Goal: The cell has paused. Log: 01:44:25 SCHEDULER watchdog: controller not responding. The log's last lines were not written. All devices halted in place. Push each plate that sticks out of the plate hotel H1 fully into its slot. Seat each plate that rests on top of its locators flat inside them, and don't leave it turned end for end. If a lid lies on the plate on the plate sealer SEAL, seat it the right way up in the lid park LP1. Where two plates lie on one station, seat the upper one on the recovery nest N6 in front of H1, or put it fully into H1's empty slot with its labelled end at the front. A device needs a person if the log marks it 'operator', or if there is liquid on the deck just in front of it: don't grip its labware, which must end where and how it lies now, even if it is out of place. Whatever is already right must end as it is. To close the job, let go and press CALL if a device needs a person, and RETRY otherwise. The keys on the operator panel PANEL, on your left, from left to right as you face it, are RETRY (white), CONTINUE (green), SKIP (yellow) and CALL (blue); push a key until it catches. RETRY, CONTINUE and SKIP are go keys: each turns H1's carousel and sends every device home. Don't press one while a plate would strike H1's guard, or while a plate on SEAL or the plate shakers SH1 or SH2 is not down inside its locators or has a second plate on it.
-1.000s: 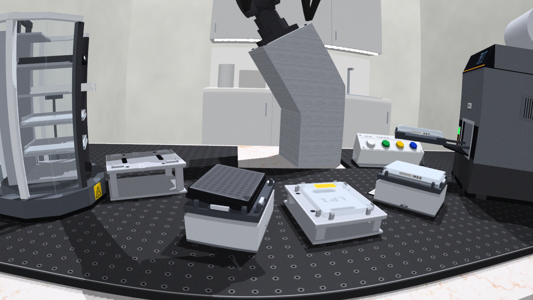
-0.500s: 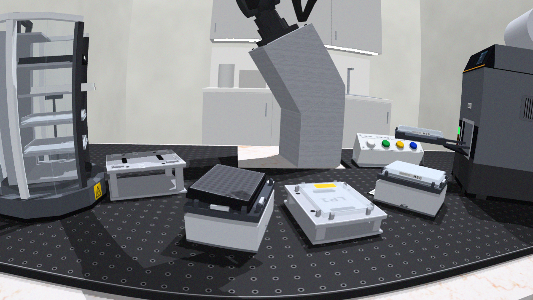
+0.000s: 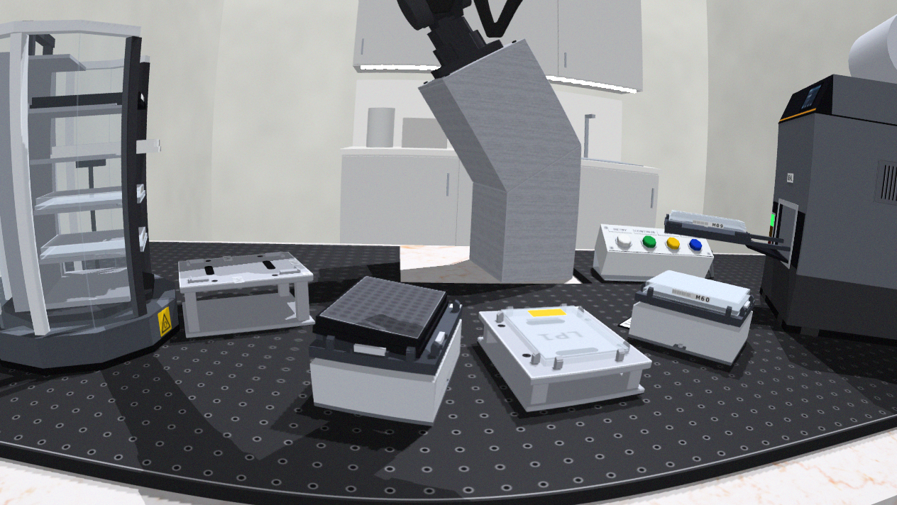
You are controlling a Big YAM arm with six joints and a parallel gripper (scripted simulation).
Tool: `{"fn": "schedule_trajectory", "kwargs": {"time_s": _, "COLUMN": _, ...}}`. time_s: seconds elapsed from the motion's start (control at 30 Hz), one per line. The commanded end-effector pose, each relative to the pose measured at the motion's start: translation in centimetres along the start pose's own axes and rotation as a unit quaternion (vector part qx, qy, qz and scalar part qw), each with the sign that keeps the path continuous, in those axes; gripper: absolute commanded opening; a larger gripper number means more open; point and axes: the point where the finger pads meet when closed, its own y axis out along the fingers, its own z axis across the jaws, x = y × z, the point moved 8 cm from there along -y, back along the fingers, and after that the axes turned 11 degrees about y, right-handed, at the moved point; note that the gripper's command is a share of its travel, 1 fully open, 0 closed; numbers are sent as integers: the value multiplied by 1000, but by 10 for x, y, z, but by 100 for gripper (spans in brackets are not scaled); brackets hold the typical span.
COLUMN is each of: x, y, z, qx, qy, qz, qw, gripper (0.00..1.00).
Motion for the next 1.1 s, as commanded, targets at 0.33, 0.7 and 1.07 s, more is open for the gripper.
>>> {"fn": "schedule_trajectory", "kwargs": {"time_s": 0.33, "x": 10, "y": -14, "z": -9, "qx": -13, "qy": -157, "qz": -13, "qw": 987, "gripper": 100}}
{"fn": "schedule_trajectory", "kwargs": {"time_s": 0.7, "x": 5, "y": -8, "z": -8, "qx": -9, "qy": -169, "qz": -8, "qw": 986, "gripper": 100}}
{"fn": "schedule_trajectory", "kwargs": {"time_s": 1.07, "x": -1, "y": 23, "z": -1, "qx": 3, "qy": -175, "qz": 2, "qw": 985, "gripper": 100}}
